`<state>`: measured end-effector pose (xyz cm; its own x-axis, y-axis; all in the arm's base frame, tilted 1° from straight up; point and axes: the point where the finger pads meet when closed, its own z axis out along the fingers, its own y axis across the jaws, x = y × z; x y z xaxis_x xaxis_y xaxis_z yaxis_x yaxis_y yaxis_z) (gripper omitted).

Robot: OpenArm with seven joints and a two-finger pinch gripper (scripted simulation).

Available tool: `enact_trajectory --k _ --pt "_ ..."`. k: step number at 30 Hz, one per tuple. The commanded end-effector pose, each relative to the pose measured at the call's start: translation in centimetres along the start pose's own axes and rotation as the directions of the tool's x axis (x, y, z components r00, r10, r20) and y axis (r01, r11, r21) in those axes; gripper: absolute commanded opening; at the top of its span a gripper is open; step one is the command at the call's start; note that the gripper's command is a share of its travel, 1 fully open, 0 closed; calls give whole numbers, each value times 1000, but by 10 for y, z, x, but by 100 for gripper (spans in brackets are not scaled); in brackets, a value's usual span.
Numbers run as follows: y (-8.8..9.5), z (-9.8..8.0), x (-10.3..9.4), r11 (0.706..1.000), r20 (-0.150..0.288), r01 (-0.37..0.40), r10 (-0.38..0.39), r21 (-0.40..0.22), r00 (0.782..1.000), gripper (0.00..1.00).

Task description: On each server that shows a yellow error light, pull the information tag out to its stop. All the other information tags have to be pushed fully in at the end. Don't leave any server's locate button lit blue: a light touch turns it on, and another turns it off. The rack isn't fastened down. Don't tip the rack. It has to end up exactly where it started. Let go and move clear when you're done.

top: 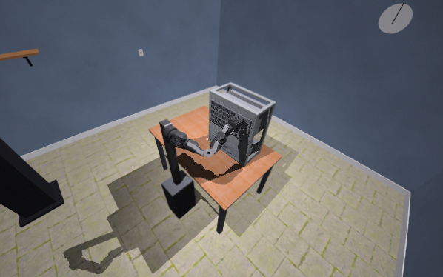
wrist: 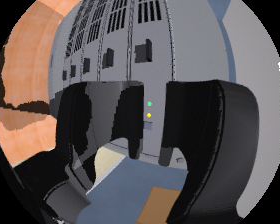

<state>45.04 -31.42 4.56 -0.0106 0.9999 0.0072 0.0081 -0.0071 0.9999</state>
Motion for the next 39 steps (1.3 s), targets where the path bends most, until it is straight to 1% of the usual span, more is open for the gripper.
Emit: enact_trajectory --k 1,7,10,17,24,26,39 --pt "4 -2 -1 1000 6 -5 5 -18 1000 10" --pt "-8 -7 3 1000 6 -5 5 -18 1000 10" --pt "-11 -8 4 1000 6 -5 5 -18 1000 10" --pt "-34 -16 11 1000 6 -5 6 -18 1000 10" --pt "-64 -27 21 1000 6 -6 6 -19 1000 10" --pt "-64 -27 21 1000 6 -6 6 -19 1000 10" --pt "-128 -51 42 1000 7 -6 6 -19 1000 10"
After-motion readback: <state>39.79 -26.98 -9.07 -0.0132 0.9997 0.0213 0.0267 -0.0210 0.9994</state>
